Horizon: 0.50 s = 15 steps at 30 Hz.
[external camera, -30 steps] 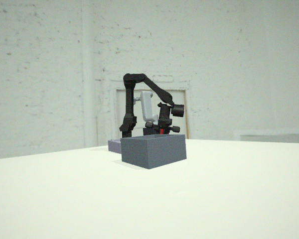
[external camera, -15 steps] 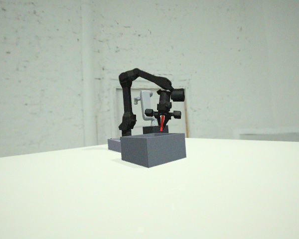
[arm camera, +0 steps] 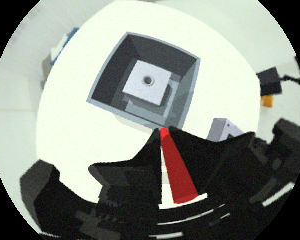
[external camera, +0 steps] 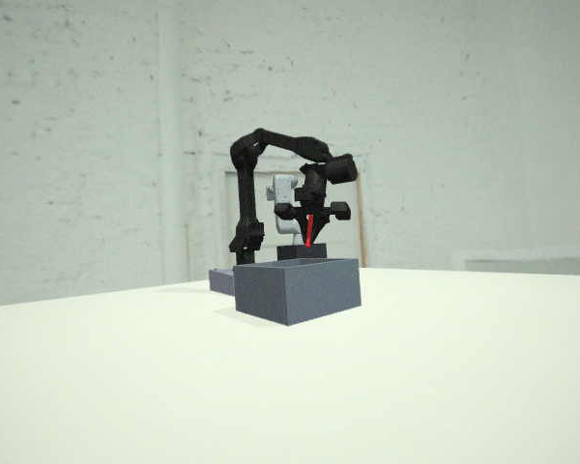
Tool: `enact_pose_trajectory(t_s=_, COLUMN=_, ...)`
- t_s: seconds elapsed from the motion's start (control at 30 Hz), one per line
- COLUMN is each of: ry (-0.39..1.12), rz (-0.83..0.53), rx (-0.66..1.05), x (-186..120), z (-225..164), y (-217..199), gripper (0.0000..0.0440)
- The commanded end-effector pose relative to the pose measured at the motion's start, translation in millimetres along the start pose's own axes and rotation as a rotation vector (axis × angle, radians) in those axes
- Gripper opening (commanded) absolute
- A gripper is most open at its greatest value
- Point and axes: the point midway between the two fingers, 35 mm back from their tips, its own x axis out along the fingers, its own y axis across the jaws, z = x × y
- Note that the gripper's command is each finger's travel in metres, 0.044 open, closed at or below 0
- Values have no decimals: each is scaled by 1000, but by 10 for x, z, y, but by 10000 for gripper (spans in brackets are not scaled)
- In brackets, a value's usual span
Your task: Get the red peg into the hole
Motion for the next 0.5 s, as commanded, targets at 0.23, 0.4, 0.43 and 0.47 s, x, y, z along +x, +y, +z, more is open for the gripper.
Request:
enact_pose_trajectory(t_s=0.23, ry=-23, rz=-8, rx=51, x=254, z=493, y=34, gripper=0)
enact_pose_trajectory(t_s=0.4, ry=-15, rz=-5, rx=47, x=407, z=667, y=40, gripper=0)
enact_pose_trajectory(t_s=0.43, ry=-12, rz=-4, rx=43, x=439, z=697, y=41, gripper=0)
enact_pose_trajectory(t_s=0.47, ry=-9, rz=-3, rx=39, x=470, z=725, y=41, gripper=0)
